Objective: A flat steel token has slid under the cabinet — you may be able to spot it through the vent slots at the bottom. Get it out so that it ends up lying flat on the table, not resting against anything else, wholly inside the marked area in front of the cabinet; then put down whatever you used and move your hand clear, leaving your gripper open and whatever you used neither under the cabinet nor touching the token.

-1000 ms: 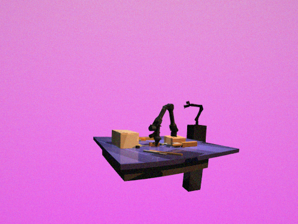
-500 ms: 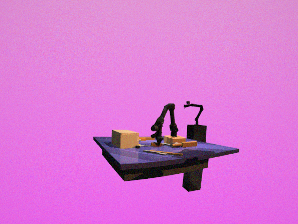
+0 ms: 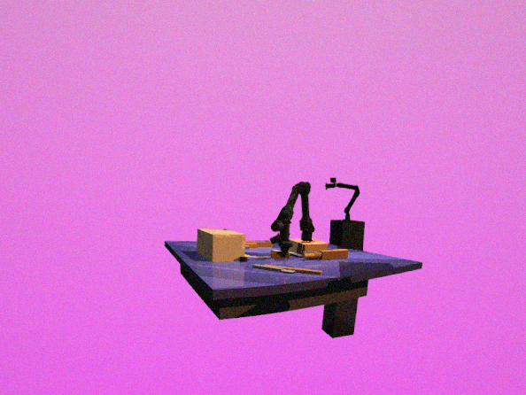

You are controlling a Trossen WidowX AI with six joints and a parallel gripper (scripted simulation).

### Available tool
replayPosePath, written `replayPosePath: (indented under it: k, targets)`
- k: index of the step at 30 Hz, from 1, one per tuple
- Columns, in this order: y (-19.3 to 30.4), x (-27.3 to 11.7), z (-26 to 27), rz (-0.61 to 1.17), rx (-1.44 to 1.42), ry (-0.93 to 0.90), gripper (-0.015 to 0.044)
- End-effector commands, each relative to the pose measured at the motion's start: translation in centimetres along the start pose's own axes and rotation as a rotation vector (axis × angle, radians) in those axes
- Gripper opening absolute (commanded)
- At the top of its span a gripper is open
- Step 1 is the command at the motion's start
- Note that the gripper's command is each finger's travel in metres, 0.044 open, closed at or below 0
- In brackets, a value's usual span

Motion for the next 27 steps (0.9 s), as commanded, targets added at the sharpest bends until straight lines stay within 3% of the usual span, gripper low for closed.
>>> replayPosePath:
  k: [1, 27]
  targets:
    - [0.9, 0.1, 0.0, 0.003, 0.001, 0.004, 0.0]
    - [2.3, -0.4, 0.3, 0.004, -0.029, 0.003, 0.0]
Point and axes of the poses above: the point midway between the two fingers, 35 mm back from their tips, its own x axis out along the fingers, its own z axis across the jaws, y = z × x, the point moved 7 cm from there along -x, back along the fingers, and after that the axes turned 1 degree about -x, right-handed, at the moved point
